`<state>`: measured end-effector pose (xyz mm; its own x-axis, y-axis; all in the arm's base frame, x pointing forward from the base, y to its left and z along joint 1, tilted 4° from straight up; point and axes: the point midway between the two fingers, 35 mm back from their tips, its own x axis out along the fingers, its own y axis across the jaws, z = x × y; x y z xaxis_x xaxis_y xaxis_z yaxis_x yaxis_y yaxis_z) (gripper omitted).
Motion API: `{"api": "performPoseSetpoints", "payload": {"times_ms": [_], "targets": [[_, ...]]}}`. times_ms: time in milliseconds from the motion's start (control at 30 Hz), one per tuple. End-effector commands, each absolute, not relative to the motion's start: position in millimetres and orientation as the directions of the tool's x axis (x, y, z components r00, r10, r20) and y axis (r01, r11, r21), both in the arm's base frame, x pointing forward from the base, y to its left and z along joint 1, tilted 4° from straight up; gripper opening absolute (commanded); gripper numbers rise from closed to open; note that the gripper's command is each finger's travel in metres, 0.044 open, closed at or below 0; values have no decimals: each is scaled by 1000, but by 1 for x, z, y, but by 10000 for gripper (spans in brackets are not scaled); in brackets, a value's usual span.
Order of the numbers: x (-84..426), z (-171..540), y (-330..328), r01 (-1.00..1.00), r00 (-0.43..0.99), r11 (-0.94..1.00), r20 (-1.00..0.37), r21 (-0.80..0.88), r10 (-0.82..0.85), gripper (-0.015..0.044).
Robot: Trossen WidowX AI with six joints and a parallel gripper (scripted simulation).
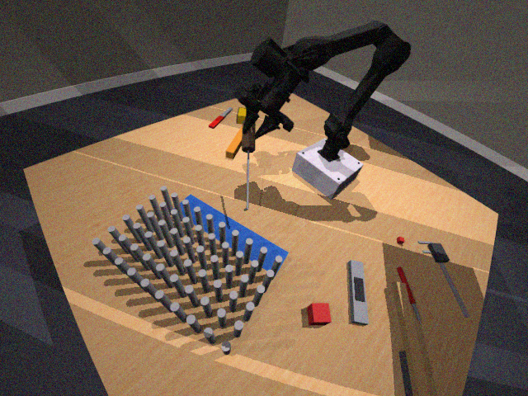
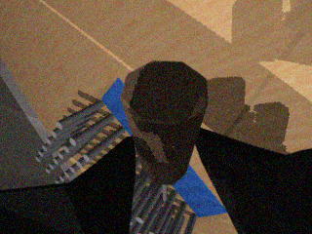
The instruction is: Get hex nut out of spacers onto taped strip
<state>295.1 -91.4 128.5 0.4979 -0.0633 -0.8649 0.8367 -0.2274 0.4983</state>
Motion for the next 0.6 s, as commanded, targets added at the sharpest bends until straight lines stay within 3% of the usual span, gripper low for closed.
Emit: {"api": "performPoseSetpoints", "payload": {"times_ms": [0,567], "targets": [[300,131,-98,869,481,-89,-873,487,-88,0],[315,134,-122,851,406,430,-897,302,-173,0]]}}
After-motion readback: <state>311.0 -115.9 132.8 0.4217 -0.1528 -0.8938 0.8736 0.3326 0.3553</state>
